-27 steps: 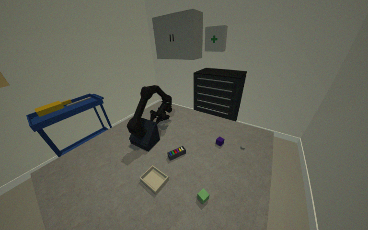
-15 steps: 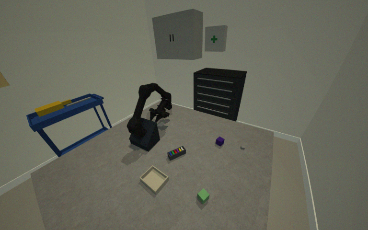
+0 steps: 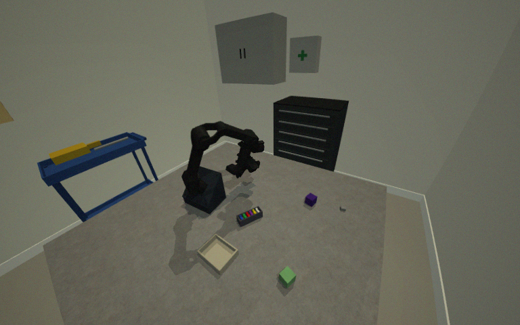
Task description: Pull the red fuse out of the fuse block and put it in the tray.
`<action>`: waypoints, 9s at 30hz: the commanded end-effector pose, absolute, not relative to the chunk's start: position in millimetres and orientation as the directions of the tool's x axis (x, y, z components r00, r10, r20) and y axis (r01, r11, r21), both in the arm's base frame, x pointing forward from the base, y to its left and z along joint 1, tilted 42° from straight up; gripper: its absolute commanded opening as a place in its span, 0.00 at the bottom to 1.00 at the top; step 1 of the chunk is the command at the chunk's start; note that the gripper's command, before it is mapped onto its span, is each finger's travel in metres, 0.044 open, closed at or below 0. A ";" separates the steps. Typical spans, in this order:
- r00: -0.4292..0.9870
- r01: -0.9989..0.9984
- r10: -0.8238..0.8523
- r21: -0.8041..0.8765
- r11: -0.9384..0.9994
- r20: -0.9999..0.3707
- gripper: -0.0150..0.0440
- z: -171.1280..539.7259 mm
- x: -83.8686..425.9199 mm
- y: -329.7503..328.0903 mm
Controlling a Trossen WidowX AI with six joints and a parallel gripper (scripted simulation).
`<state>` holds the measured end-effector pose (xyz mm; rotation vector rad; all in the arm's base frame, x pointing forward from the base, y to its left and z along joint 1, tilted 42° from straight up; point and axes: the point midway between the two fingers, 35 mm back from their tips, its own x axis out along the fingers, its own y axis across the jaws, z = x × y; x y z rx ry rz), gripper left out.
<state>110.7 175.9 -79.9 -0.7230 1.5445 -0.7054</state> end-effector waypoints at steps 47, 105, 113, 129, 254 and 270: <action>0.165 0.397 -0.648 -0.551 0.734 -0.744 0.36 -12.1 284.0 53.5; 0.163 0.400 -0.645 -0.548 0.735 -0.746 0.25 -21.0 285.6 45.6; 0.163 0.400 -0.645 -0.548 0.735 -0.746 0.25 -18.2 285.2 48.3; 0.164 0.399 -0.645 -0.548 0.735 -0.746 0.25 -12.5 284.2 53.5; 0.167 0.399 -0.656 -0.558 0.728 -0.736 0.25 138.8 298.2 -94.7; 0.168 0.405 -0.660 -0.560 0.723 -0.732 0.61 136.8 298.8 -98.4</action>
